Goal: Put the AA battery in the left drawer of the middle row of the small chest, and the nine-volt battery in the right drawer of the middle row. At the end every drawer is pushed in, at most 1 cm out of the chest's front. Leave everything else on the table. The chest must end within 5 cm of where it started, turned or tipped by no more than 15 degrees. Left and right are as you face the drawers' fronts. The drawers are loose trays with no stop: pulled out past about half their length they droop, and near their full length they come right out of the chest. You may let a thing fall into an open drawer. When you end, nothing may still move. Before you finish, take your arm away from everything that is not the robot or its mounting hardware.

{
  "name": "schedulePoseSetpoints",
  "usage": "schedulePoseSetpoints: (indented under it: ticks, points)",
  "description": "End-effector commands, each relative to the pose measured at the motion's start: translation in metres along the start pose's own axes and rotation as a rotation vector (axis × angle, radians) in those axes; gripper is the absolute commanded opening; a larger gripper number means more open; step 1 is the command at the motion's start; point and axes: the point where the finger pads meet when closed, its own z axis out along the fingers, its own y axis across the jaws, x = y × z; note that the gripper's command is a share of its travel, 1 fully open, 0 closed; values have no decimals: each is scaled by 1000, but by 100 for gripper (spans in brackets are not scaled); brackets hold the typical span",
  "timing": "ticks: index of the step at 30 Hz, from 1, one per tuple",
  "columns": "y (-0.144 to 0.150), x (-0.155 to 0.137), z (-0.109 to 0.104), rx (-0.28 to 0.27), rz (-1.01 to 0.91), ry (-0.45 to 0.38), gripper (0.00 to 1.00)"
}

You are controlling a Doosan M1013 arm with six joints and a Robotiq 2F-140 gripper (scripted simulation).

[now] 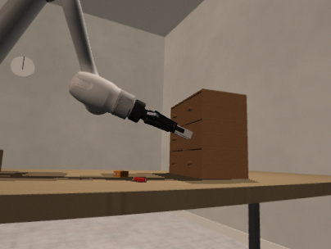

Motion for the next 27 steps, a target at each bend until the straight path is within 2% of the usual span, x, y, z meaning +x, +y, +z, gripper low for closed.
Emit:
schedulePoseSetpoints:
  ticks: [1,27]
  points:
    - [0,0,-1,0,0,0,8]
    - [0,-9,-24,0,0,0,8]
